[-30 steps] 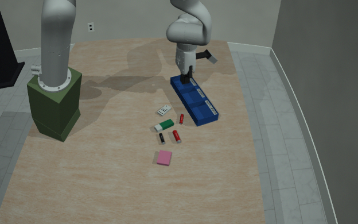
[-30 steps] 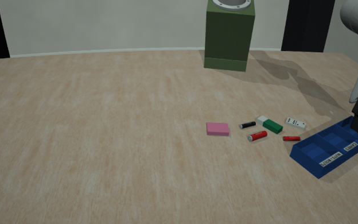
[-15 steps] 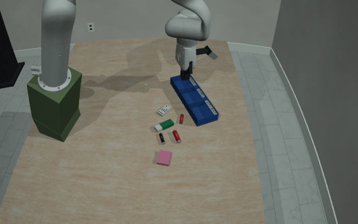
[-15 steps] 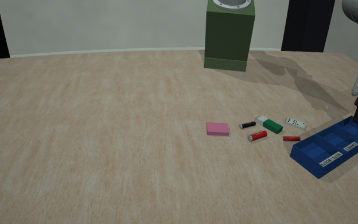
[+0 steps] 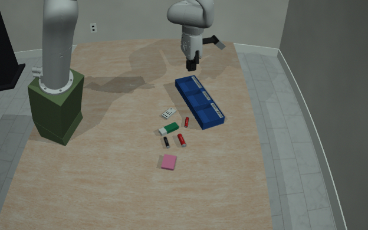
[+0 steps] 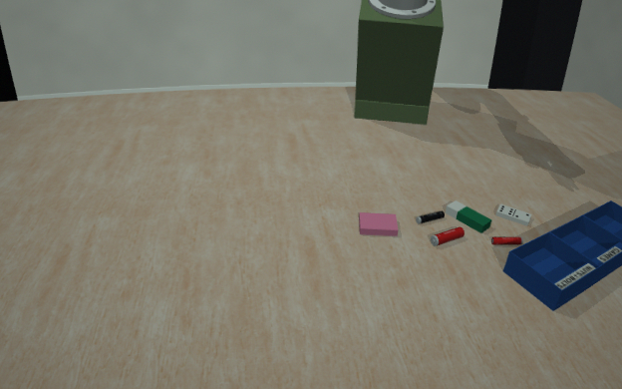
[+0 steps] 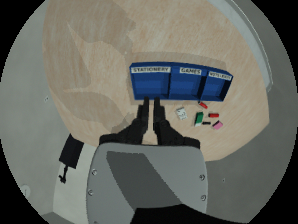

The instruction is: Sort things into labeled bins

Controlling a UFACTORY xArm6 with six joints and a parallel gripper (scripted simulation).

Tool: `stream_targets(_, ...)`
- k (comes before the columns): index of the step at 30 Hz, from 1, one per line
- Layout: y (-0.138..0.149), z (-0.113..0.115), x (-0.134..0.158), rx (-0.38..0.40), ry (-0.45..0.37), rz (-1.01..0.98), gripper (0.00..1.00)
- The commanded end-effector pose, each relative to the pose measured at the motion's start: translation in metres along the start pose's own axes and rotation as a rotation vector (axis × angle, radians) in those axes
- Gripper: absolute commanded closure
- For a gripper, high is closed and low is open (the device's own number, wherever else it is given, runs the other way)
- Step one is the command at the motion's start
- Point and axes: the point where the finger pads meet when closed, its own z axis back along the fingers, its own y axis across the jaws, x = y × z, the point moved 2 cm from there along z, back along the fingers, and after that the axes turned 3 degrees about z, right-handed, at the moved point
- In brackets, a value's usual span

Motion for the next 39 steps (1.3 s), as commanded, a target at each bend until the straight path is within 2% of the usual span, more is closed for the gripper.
stream_targets(1, 0.001, 0.045, -0.001, -0.002, -0.003, 0.0, 0.93)
stream_targets(6, 0.001, 0.087, -0.001, -0.002, -0.003, 0.0, 0.93)
stream_targets(8, 0.001, 0.087, -0.001, -0.002, -0.003, 0.0, 0.93)
stream_targets(10, 0.001, 0.1, -0.001, -0.002, -0.003, 0.0, 0.93)
stream_targets(20, 0.001, 0.1, -0.001, -0.002, -0.003, 0.0, 0.93)
stream_targets(21, 0.005, 0.095, 0.004, -0.002, -0.003, 0.05, 0.59)
stream_targets(23, 0.013, 0.084, 0.014, -0.002, -0.003, 0.15, 0.59)
stream_targets(25, 0.013, 0.084, 0.014, -0.002, -0.003, 0.15, 0.59)
stream_targets(37, 0.061, 0.02, 0.074, -0.002, -0.004, 0.549, 0.59)
stream_targets(39, 0.069, 0.009, 0.084, -0.002, -0.004, 0.552, 0.59)
